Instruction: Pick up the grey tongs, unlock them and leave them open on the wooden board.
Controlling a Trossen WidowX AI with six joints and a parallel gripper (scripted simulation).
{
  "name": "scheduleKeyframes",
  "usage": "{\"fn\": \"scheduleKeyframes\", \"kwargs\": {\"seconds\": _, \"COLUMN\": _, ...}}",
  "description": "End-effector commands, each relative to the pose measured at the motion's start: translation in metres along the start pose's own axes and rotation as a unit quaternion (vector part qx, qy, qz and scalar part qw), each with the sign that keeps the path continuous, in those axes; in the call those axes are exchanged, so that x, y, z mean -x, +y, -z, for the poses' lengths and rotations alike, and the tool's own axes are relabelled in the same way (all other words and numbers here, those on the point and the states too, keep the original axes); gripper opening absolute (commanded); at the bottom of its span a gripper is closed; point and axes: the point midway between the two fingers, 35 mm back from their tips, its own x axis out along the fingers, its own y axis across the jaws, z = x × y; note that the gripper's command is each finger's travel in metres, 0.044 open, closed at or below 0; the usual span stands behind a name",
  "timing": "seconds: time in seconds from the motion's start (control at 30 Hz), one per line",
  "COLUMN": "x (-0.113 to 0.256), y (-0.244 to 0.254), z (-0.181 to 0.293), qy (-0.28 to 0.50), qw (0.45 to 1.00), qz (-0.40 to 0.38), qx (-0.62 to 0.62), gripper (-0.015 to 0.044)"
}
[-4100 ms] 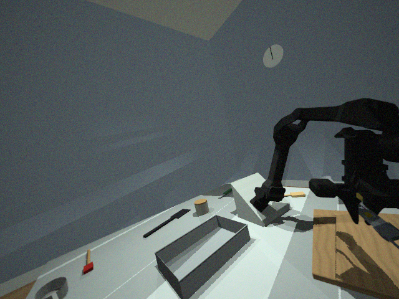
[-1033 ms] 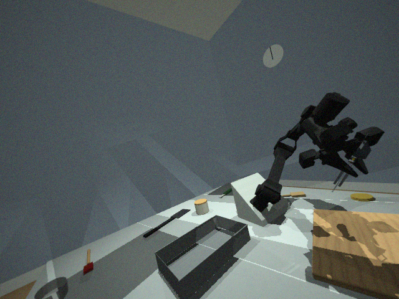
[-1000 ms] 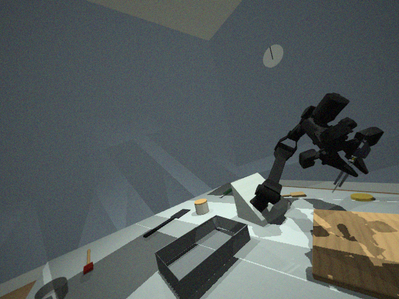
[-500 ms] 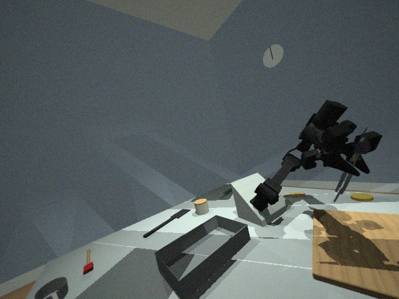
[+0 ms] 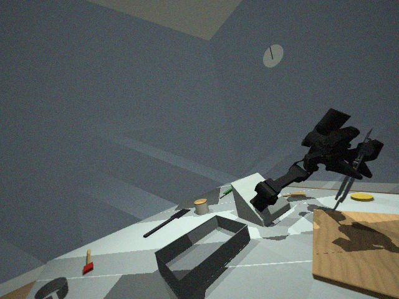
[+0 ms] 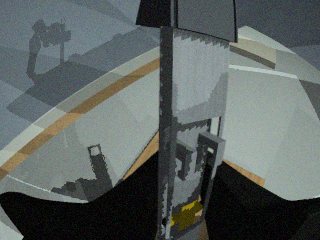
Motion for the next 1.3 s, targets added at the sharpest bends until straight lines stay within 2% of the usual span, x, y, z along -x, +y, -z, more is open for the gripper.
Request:
{"fn": "scheduleKeyframes", "kwargs": {"seconds": 0.0, "x": -0.0017, "y": -0.0010, "z": 0.0026, "qy": -0.003, "qw": 1.000, "qz": 0.002, "qx": 0.009, "gripper": -0.0150}}
{"fn": "scheduleKeyframes", "kwargs": {"seconds": 1.27, "x": -0.0002, "y": -0.0015, "z": -0.0001, "qy": 0.003, "qw": 1.000, "qz": -0.002, "qx": -0.002, "gripper": -0.0150}}
